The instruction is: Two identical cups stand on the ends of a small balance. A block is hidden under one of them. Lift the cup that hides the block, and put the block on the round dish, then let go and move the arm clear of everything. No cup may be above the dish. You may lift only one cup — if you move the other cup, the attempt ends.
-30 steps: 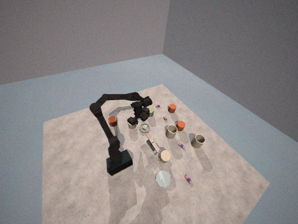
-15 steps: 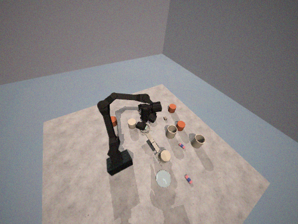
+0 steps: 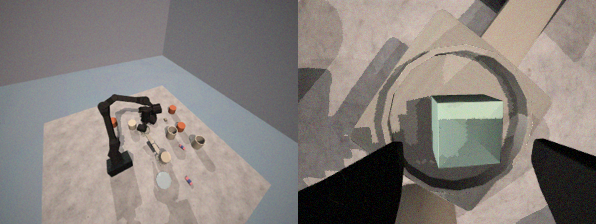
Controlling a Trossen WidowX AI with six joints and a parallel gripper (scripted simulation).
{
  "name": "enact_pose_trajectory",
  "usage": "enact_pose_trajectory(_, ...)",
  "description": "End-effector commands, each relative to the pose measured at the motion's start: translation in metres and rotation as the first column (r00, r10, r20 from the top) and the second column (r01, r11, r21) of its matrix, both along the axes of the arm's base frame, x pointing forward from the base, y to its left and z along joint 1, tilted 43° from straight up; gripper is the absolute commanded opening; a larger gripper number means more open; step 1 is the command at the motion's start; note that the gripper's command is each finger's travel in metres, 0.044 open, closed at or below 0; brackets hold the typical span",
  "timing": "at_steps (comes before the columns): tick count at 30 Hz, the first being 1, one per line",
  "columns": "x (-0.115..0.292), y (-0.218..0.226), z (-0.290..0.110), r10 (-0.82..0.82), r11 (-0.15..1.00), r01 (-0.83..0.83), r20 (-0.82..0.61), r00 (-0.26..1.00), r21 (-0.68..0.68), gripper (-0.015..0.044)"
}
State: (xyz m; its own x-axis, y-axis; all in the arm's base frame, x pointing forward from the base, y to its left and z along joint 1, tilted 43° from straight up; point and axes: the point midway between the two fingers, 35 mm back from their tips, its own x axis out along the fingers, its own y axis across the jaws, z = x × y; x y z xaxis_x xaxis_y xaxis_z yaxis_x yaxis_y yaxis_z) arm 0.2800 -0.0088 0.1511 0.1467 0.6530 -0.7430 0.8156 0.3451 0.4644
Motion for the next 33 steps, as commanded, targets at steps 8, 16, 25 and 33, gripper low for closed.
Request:
enact_pose_trajectory(8,0.002,0.012,-0.014,-0.003,1.000,0.003,-0.004,1.000,0.007,0.0260)
enact_pose_trajectory(16,0.004,0.021,-0.023,-0.003,1.000,0.003,-0.004,1.000,0.008,0.0260)
enact_pose_trajectory(25,0.004,0.024,-0.026,-0.003,1.000,0.003,-0.004,1.000,0.008,0.0148)
enact_pose_trajectory(33,0.004,0.023,-0.025,-0.003,1.000,0.003,-0.003,1.000,0.008,0.0056)
